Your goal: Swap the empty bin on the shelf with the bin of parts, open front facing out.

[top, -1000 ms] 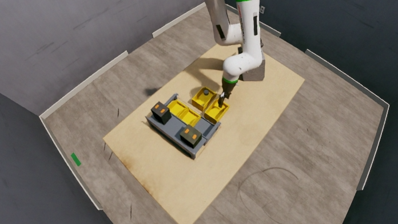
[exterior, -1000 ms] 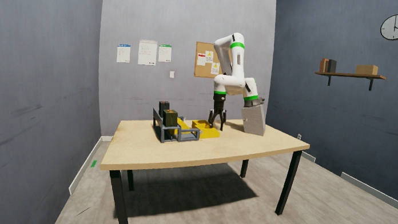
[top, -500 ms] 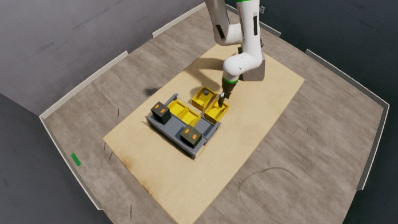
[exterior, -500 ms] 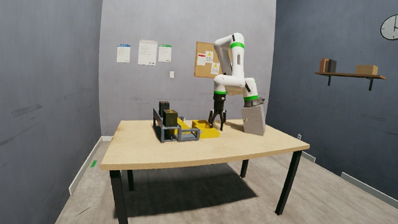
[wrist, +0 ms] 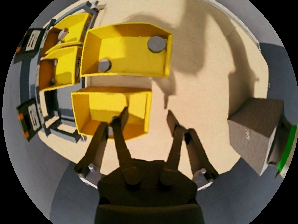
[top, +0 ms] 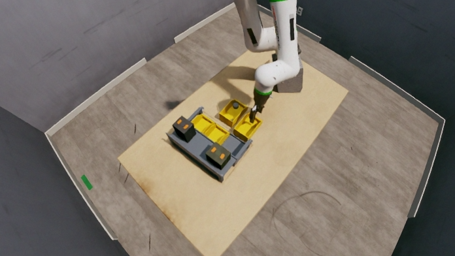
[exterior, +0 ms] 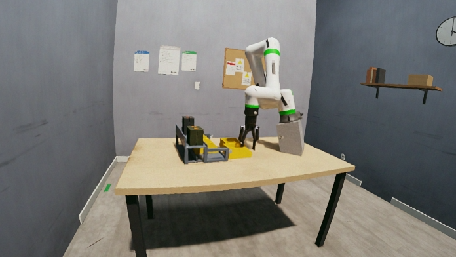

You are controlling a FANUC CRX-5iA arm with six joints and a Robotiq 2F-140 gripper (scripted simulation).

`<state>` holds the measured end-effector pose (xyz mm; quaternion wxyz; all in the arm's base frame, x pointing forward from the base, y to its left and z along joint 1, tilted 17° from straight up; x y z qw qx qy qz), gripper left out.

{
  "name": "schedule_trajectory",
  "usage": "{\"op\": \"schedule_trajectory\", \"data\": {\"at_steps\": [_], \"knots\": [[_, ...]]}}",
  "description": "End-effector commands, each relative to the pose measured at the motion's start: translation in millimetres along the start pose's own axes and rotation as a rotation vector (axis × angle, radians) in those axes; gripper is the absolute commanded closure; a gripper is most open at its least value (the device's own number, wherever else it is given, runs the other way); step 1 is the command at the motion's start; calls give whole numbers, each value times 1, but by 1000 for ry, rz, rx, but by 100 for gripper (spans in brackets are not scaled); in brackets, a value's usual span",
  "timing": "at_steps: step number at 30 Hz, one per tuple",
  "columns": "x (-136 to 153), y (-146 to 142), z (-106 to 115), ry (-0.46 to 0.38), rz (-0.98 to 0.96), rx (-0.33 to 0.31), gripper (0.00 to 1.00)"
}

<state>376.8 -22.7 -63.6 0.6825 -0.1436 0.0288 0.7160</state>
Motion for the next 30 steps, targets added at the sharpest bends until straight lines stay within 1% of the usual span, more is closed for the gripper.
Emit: {"op": "schedule_trajectory", "data": {"at_steps": [1, 12, 30], "knots": [[0, -1, 1, 0, 0, -1, 38], [0, -1, 9, 0, 0, -1, 38], [0, 0, 43, 0, 0, -1, 38]]}}
Point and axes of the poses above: the point where the finger pads meet when closed, its own z axis back along the fingers, its own y axis across the jaws, x = y × z, the point moved 4 cm from there along z, back along the fingers, and after that the axes turned 7 degrees about z, right-handed, at the moved point
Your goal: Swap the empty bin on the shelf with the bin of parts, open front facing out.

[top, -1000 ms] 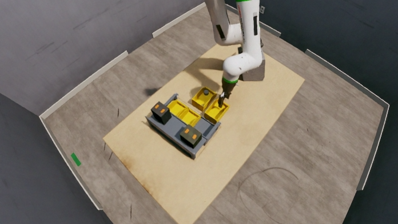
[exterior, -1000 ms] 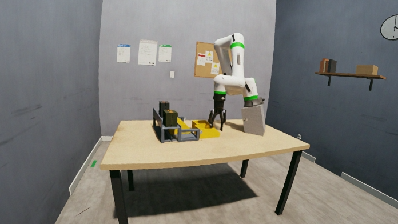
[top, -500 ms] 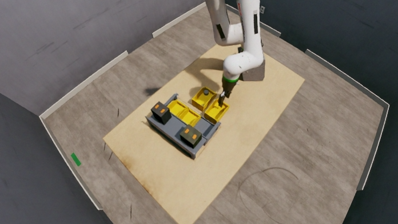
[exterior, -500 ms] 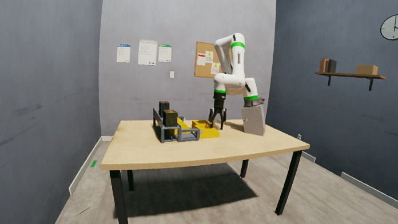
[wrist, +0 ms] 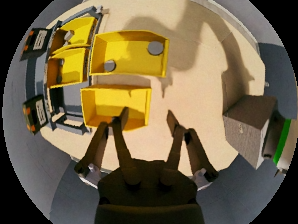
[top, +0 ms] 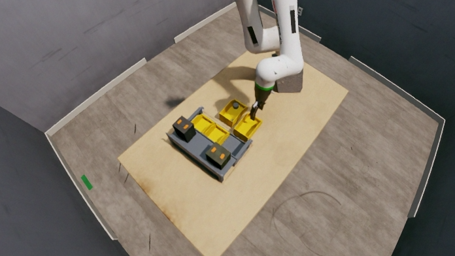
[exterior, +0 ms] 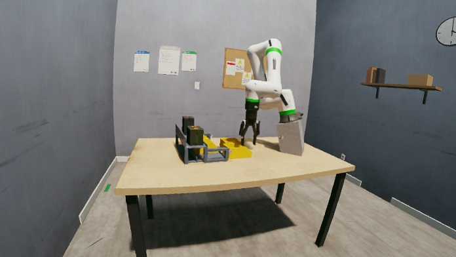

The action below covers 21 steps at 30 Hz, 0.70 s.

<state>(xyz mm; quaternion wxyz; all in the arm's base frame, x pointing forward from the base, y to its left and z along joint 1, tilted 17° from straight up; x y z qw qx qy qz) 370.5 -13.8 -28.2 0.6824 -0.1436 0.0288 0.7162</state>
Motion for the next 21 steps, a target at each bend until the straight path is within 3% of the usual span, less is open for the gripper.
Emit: {"op": "schedule_trajectory", "data": {"at_steps": [1, 21], "knots": [[0, -1, 8, 0, 0, -1, 38], [0, -1, 41, 0, 0, -1, 38]]}}
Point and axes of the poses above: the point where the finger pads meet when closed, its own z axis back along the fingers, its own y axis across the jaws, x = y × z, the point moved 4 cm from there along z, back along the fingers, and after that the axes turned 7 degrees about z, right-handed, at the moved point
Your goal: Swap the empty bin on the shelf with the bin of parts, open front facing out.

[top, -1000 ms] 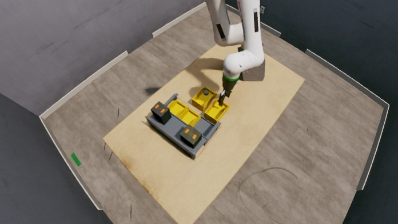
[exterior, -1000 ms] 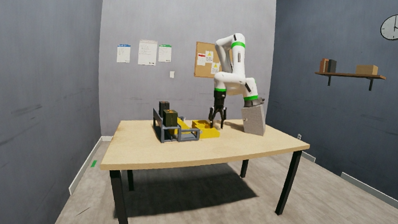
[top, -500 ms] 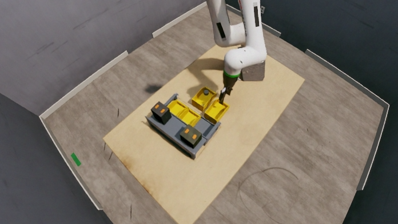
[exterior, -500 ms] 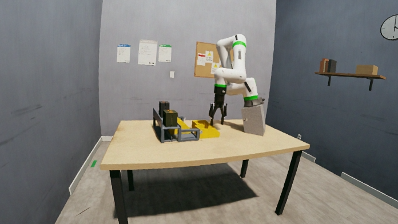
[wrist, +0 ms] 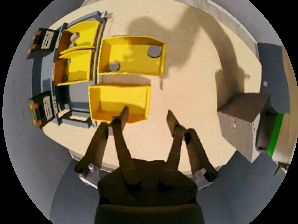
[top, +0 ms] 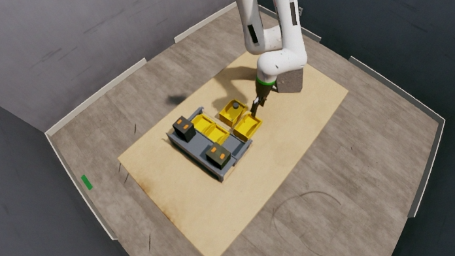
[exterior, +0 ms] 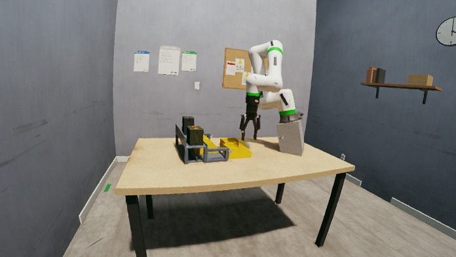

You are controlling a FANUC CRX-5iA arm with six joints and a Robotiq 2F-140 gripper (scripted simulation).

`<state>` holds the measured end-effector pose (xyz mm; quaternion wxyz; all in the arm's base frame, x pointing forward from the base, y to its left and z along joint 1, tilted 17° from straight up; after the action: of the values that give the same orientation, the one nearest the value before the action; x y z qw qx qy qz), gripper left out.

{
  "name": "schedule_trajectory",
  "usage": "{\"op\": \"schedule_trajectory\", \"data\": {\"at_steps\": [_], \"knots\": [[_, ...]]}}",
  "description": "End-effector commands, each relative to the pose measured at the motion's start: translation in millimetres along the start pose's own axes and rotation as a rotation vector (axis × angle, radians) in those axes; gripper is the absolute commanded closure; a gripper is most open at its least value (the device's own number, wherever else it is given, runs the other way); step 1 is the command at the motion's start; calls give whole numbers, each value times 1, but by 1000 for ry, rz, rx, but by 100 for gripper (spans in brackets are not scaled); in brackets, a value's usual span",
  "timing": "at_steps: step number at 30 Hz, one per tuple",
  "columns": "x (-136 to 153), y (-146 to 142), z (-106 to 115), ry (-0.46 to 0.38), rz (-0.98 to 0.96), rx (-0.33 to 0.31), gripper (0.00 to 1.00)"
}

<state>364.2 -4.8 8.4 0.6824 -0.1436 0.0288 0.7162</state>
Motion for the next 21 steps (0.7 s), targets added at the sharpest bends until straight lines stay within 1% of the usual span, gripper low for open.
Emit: {"op": "schedule_trajectory", "data": {"at_steps": [1, 11, 12, 21], "knots": [[0, 0, 3, 0, 0, -1, 38], [0, 0, 5, 0, 0, -1, 38], [0, 0, 5, 0, 0, -1, 90], [0, 0, 5, 0, 0, -1, 90]]}}
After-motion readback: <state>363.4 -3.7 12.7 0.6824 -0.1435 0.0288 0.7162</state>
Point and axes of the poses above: the point where the finger pads meet when closed, its own z axis back along the fingers, its own y axis across the jaws, x = y × z, the point moved 4 cm from there along z, back along the fingers, and after that the axes turned 7 degrees about z, right-handed, at the moved point
